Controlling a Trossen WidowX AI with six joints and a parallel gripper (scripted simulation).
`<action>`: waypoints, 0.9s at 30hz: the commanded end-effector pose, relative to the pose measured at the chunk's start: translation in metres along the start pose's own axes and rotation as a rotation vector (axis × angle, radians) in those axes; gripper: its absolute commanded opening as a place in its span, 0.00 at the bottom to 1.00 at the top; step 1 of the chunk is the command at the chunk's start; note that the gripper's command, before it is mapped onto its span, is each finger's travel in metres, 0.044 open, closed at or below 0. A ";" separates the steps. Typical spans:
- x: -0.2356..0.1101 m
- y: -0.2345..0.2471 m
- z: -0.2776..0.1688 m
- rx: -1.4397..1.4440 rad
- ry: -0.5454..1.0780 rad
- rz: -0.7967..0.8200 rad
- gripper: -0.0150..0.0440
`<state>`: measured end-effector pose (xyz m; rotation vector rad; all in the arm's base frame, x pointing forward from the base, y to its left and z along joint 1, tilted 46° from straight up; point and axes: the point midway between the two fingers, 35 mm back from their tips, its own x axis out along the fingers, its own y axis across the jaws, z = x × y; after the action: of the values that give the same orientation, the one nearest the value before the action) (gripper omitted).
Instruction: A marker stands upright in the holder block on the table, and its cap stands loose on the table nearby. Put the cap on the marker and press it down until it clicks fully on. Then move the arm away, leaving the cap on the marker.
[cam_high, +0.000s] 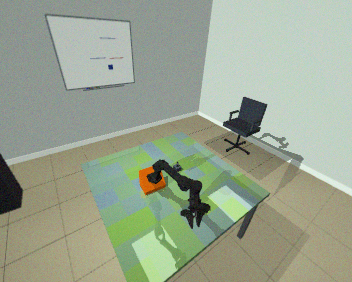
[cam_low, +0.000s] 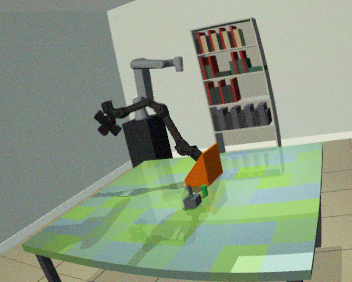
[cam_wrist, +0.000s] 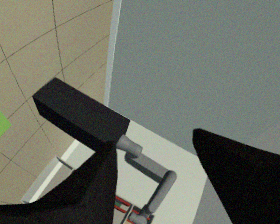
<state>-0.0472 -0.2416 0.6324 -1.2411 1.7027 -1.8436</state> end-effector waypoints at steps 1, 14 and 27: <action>-0.002 0.018 0.051 0.040 -0.130 0.043 0.65; -0.093 0.090 0.236 0.187 -0.598 0.300 0.65; -0.264 0.153 0.338 0.108 -1.001 0.534 0.65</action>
<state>0.2914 -0.3051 0.3906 -1.1946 1.1554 -0.8550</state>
